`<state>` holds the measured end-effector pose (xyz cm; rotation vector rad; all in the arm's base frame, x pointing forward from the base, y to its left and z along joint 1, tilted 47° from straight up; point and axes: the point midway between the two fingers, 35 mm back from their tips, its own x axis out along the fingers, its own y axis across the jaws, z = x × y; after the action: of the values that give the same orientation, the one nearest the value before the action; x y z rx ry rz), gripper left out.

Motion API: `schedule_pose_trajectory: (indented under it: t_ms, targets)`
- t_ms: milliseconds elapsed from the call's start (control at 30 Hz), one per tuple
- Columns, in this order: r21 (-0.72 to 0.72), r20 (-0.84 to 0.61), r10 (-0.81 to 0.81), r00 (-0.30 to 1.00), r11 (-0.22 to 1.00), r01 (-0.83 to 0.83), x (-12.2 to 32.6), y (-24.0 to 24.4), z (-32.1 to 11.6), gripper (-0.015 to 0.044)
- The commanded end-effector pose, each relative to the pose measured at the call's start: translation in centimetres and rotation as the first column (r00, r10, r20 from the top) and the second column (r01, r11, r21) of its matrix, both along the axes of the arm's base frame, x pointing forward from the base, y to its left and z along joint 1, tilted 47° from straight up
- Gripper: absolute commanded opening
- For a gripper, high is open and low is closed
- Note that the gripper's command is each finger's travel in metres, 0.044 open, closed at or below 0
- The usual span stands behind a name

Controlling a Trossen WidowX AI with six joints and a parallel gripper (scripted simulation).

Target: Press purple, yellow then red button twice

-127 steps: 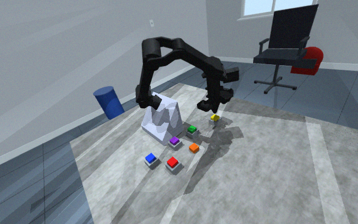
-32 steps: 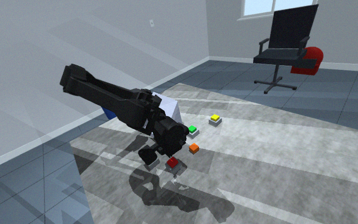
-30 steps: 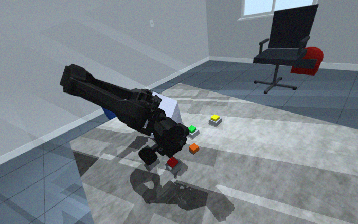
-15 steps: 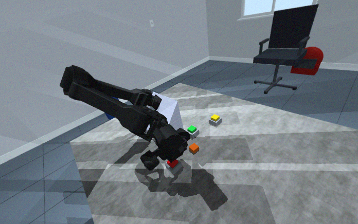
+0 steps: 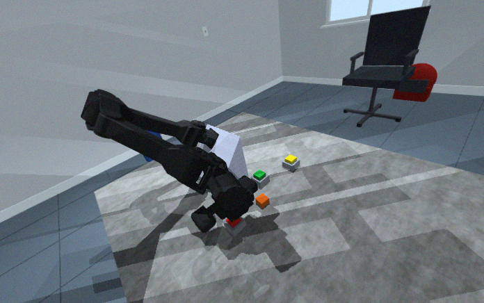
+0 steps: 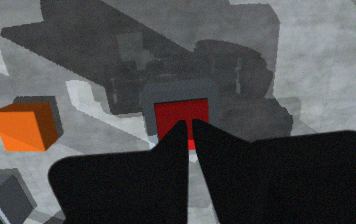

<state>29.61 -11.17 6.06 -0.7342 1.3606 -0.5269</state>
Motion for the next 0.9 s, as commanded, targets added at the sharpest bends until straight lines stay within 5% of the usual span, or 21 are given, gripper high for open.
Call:
schedule_pose_trajectory:
  t_ms: [0, 867]
  targets:
    - [0.003, -0.015, 0.005, 1.0, 1.0, -0.005, -0.1, 0.0, -0.3, 0.002]
    - [0.005, -0.015, 0.005, 1.0, 1.0, -0.005, -0.3, 1.5, 1.0, 0.002]
